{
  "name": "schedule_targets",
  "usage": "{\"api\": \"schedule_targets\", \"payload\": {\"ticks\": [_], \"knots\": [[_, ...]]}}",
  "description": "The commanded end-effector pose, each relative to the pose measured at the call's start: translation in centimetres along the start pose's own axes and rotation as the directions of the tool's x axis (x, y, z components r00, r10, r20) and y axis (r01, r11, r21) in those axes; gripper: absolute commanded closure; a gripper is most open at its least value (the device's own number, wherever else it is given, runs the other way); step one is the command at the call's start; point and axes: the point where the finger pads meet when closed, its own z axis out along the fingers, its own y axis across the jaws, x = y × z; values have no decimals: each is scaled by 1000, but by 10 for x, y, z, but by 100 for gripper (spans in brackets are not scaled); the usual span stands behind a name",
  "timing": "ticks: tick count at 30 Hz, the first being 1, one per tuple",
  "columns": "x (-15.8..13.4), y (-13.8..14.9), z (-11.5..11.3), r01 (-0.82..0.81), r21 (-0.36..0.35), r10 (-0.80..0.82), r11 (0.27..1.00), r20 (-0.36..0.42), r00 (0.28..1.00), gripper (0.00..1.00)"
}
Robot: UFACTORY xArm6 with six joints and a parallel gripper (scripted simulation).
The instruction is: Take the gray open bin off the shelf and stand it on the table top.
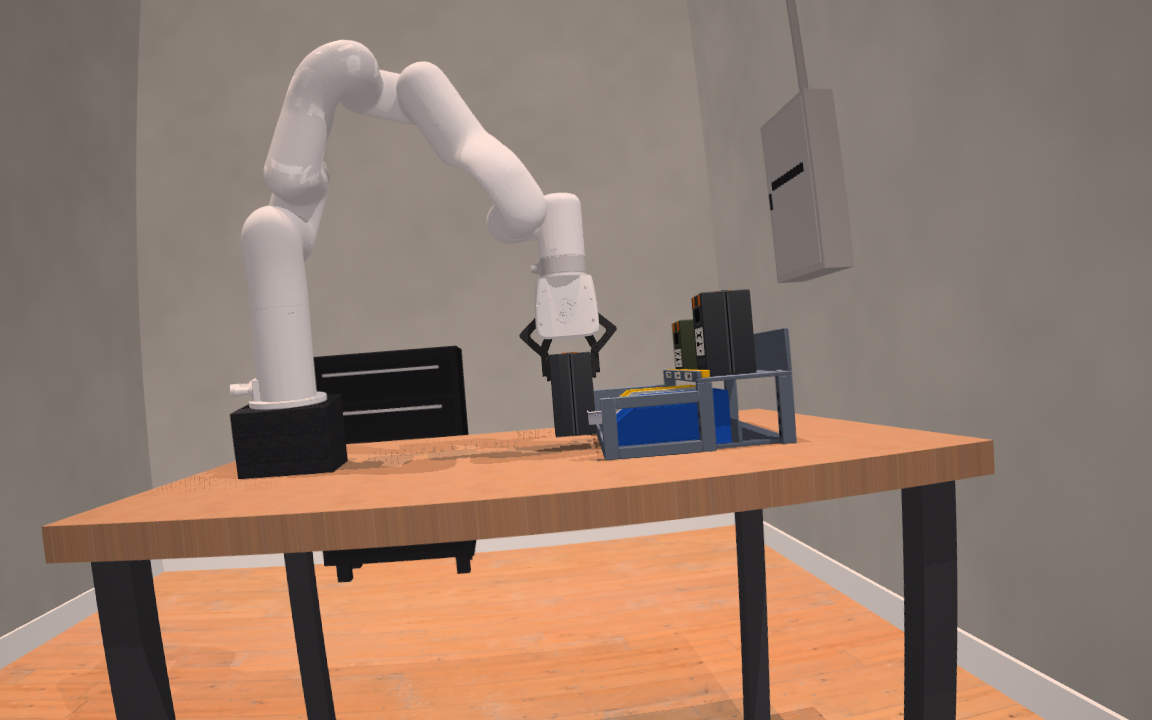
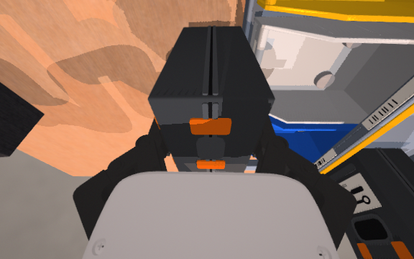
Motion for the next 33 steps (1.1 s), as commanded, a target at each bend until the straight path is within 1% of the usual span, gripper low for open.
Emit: {"api": "schedule_targets", "payload": {"ticks": [1, 17, 22, 33], "knots": [[0, 2, -2, 0, -5, 0, 1000, -1, 1000, 100], [0, 2, 0, 0, -5, 0, 1000, -1, 1000, 100], [39, -9, 0, 0, -5, 0, 1000, -1, 1000, 100], [39, -9, 0, 0, -5, 0, 1000, -1, 1000, 100]]}}
